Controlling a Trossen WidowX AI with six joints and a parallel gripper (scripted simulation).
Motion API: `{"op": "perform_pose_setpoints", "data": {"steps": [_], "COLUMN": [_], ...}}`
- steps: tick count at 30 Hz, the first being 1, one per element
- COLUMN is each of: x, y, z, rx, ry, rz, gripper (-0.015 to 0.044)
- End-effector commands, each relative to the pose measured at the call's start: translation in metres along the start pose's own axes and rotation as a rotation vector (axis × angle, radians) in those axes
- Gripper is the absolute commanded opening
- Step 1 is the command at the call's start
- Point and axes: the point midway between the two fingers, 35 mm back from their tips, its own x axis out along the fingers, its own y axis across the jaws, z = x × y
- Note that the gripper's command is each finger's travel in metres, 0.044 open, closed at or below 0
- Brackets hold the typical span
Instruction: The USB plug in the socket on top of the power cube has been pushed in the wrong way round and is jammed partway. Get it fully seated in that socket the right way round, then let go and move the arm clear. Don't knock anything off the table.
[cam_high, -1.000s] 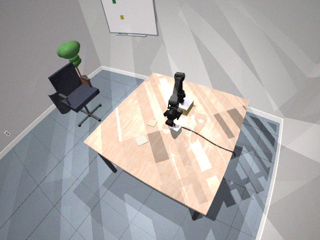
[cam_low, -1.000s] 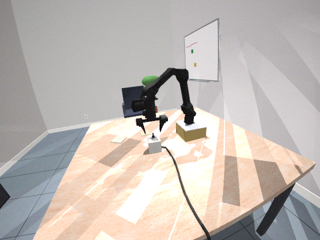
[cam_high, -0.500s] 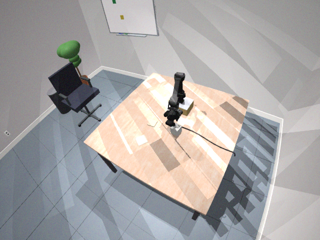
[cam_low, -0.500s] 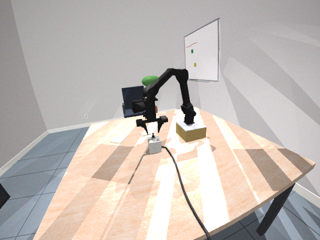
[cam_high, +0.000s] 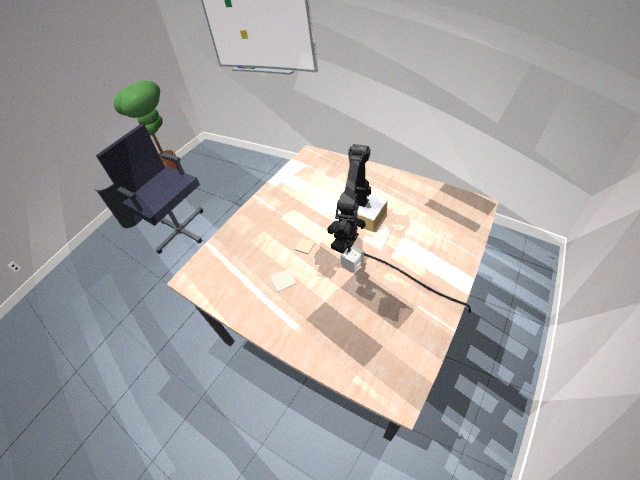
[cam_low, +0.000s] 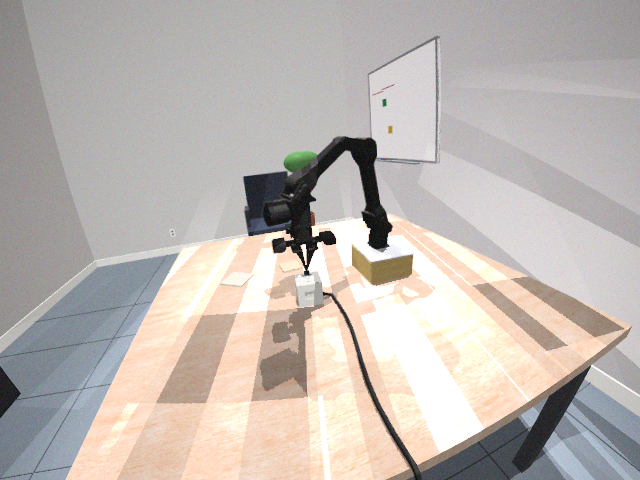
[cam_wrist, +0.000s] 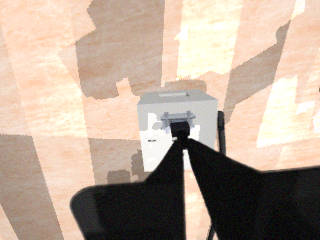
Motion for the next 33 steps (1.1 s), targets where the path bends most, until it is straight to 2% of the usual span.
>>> {"op": "perform_pose_setpoints", "data": {"steps": [1, 33], "x": [0.000, -0.014], "y": [0.000, 0.000], "z": [0.000, 0.000], "rx": [0.000, 0.000], "ry": [0.000, 0.000], "rz": [0.001, 0.000], "gripper": [0.0000, 0.0000]}}
